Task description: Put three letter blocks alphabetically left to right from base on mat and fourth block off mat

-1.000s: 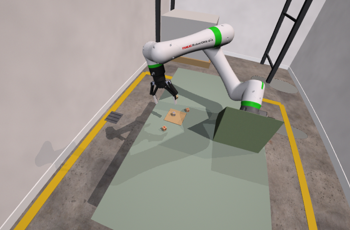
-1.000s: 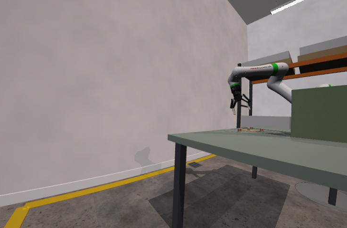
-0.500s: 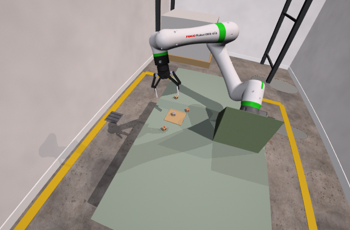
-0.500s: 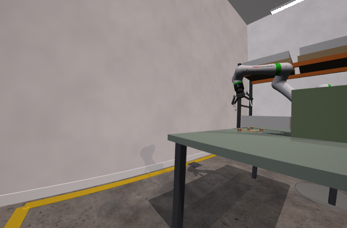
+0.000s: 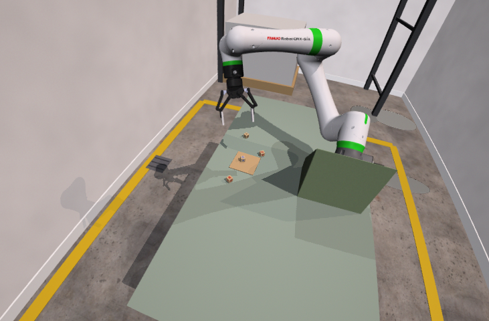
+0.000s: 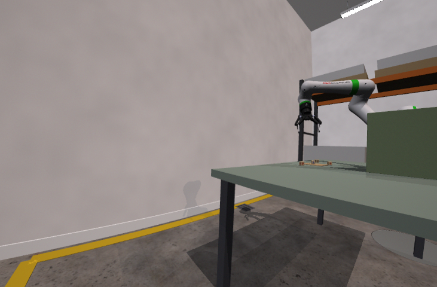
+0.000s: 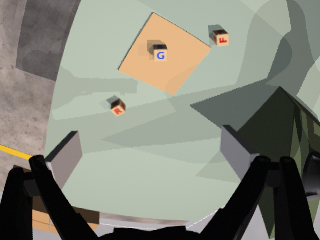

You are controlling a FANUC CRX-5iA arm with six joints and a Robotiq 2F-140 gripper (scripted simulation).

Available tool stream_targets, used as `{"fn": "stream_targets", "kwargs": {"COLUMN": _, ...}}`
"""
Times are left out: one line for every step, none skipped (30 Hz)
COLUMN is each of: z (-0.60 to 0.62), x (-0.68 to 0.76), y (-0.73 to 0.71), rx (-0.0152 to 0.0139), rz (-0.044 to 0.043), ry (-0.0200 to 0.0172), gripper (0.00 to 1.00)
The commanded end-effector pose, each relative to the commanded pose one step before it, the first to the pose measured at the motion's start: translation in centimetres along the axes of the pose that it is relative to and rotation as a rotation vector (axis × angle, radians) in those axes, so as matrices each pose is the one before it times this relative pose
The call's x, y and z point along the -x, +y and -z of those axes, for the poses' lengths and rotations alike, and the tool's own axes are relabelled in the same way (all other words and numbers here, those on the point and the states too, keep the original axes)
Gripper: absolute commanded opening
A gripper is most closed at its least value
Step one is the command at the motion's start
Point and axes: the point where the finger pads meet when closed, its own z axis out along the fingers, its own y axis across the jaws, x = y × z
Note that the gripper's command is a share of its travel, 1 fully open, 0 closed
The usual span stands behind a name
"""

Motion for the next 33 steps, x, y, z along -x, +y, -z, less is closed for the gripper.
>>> {"fn": "stream_targets", "kwargs": {"z": 1.826, "x": -0.458, "y": 1.022, "rx": -0.03816, "rz": 0.12662, "ry": -0.04359, "gripper": 1.0}}
{"fn": "stream_targets", "kwargs": {"z": 0.335, "x": -0.045, "y": 0.19, "rx": -0.00797, "rz": 0.02225, "ry": -0.00586, "gripper": 1.0}}
{"fn": "stream_targets", "kwargs": {"z": 0.329, "x": -0.037, "y": 0.186, "rx": -0.00796, "rz": 0.02181, "ry": -0.00551, "gripper": 1.0}}
{"fn": "stream_targets", "kwargs": {"z": 0.336, "x": -0.031, "y": 0.189, "rx": -0.00825, "rz": 0.02219, "ry": -0.00536, "gripper": 1.0}}
{"fn": "stream_targets", "kwargs": {"z": 0.328, "x": -0.024, "y": 0.184, "rx": -0.00819, "rz": 0.02167, "ry": -0.00499, "gripper": 1.0}}
{"fn": "stream_targets", "kwargs": {"z": 0.335, "x": -0.017, "y": 0.186, "rx": -0.00848, "rz": 0.02206, "ry": -0.00484, "gripper": 1.0}}
{"fn": "stream_targets", "kwargs": {"z": 0.339, "x": -0.011, "y": 0.187, "rx": -0.00869, "rz": 0.02229, "ry": -0.00463, "gripper": 1.0}}
{"fn": "stream_targets", "kwargs": {"z": 0.34, "x": -0.004, "y": 0.186, "rx": -0.00881, "rz": 0.02229, "ry": -0.00437, "gripper": 1.0}}
{"fn": "stream_targets", "kwargs": {"z": 0.332, "x": 0.003, "y": 0.18, "rx": -0.00871, "rz": 0.02177, "ry": -0.00402, "gripper": 1.0}}
{"fn": "stream_targets", "kwargs": {"z": 0.337, "x": 0.009, "y": 0.181, "rx": -0.00893, "rz": 0.02207, "ry": -0.00381, "gripper": 1.0}}
{"fn": "stream_targets", "kwargs": {"z": 0.327, "x": 0.015, "y": 0.173, "rx": -0.00874, "rz": 0.02139, "ry": -0.00344, "gripper": 1.0}}
{"fn": "stream_targets", "kwargs": {"z": 0.0, "x": 0.0, "y": 0.0, "rx": 0.0, "rz": 0.0, "ry": 0.0, "gripper": 1.0}}
{"fn": "stream_targets", "kwargs": {"z": 0.0, "x": 0.0, "y": 0.0, "rx": 0.0, "rz": 0.0, "ry": 0.0, "gripper": 1.0}}
{"fn": "stream_targets", "kwargs": {"z": 1.005, "x": 0.069, "y": 0.531, "rx": -0.02735, "rz": 0.06575, "ry": -0.00904, "gripper": 1.0}}
{"fn": "stream_targets", "kwargs": {"z": 0.273, "x": 0.032, "y": 0.136, "rx": -0.00748, "rz": 0.01774, "ry": -0.00203, "gripper": 1.0}}
{"fn": "stream_targets", "kwargs": {"z": 0.294, "x": 0.039, "y": 0.144, "rx": -0.00807, "rz": 0.01904, "ry": -0.00199, "gripper": 1.0}}
{"fn": "stream_targets", "kwargs": {"z": 0.33, "x": 0.048, "y": 0.159, "rx": -0.00909, "rz": 0.02136, "ry": -0.00199, "gripper": 1.0}}
{"fn": "stream_targets", "kwargs": {"z": 0.325, "x": 0.053, "y": 0.154, "rx": -0.00899, "rz": 0.02102, "ry": -0.00171, "gripper": 1.0}}
{"fn": "stream_targets", "kwargs": {"z": 0.348, "x": 0.062, "y": 0.161, "rx": -0.00966, "rz": 0.02253, "ry": -0.00157, "gripper": 1.0}}
{"fn": "stream_targets", "kwargs": {"z": 0.347, "x": 0.067, "y": 0.157, "rx": -0.00964, "rz": 0.02243, "ry": -0.00128, "gripper": 1.0}}
{"fn": "stream_targets", "kwargs": {"z": 0.349, "x": 0.073, "y": 0.154, "rx": -0.00971, "rz": 0.02253, "ry": -0.00101, "gripper": 1.0}}
{"fn": "stream_targets", "kwargs": {"z": 0.342, "x": 0.076, "y": 0.147, "rx": -0.00951, "rz": 0.02205, "ry": -0.00071, "gripper": 1.0}}
{"fn": "stream_targets", "kwargs": {"z": 0.33, "x": 0.078, "y": 0.137, "rx": -0.00917, "rz": 0.02127, "ry": -0.00044, "gripper": 1.0}}
{"fn": "stream_targets", "kwargs": {"z": 0.357, "x": 0.09, "y": 0.144, "rx": -0.0099, "rz": 0.02297, "ry": -0.00019, "gripper": 1.0}}
{"fn": "stream_targets", "kwargs": {"z": 0.349, "x": 0.092, "y": 0.136, "rx": -0.00966, "rz": 0.02244, "ry": 0.00009, "gripper": 1.0}}
{"fn": "stream_targets", "kwargs": {"z": 0.343, "x": 0.095, "y": 0.129, "rx": -0.00945, "rz": 0.02201, "ry": 0.00035, "gripper": 1.0}}
{"fn": "stream_targets", "kwargs": {"z": 0.341, "x": 0.099, "y": 0.124, "rx": -0.00937, "rz": 0.02189, "ry": 0.00061, "gripper": 1.0}}
{"fn": "stream_targets", "kwargs": {"z": 0.352, "x": 0.106, "y": 0.123, "rx": -0.00964, "rz": 0.02261, "ry": 0.0009, "gripper": 1.0}}
{"fn": "stream_targets", "kwargs": {"z": 0.0, "x": 0.0, "y": 0.0, "rx": 0.0, "rz": 0.0, "ry": 0.0, "gripper": 1.0}}
{"fn": "stream_targets", "kwargs": {"z": 0.0, "x": 0.0, "y": 0.0, "rx": 0.0, "rz": 0.0, "ry": 0.0, "gripper": 1.0}}
{"fn": "stream_targets", "kwargs": {"z": 1.03, "x": 0.328, "y": 0.349, "rx": -0.02797, "rz": 0.06625, "ry": 0.00419, "gripper": 1.0}}
{"fn": "stream_targets", "kwargs": {"z": 0.288, "x": 0.099, "y": 0.084, "rx": -0.00768, "rz": 0.01843, "ry": 0.00157, "gripper": 1.0}}
{"fn": "stream_targets", "kwargs": {"z": 0.299, "x": 0.105, "y": 0.083, "rx": -0.00792, "rz": 0.01913, "ry": 0.00181, "gripper": 1.0}}
